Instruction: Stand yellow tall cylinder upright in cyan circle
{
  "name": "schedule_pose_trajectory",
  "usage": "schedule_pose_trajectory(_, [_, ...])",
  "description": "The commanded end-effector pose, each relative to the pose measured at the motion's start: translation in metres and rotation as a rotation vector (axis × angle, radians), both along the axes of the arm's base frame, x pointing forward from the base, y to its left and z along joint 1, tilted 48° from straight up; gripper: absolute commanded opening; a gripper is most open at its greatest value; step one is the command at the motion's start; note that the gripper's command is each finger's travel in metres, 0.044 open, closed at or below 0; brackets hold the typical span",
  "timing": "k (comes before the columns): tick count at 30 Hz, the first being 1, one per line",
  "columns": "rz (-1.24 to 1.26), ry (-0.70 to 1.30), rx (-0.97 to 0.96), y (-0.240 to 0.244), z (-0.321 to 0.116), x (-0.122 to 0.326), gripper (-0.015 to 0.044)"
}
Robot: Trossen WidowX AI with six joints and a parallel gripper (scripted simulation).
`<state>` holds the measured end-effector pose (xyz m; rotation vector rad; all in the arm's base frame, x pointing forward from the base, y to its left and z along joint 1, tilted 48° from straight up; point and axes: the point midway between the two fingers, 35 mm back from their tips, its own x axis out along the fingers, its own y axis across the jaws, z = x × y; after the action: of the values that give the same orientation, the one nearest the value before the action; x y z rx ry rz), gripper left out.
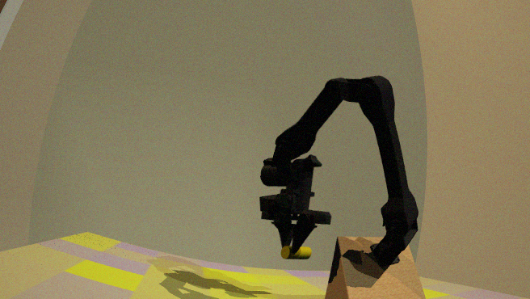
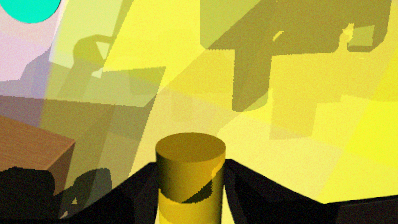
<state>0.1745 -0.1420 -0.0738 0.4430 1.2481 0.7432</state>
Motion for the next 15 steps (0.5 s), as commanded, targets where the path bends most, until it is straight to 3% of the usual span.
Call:
schedule_pose_trajectory(1, [-0.060, 0.055, 0.007, 0.001, 0.008, 0.006, 0.0105])
schedule_pose_trajectory(15, [-0.290, 0.292, 0.046, 0.011, 0.031, 0.022, 0.0105])
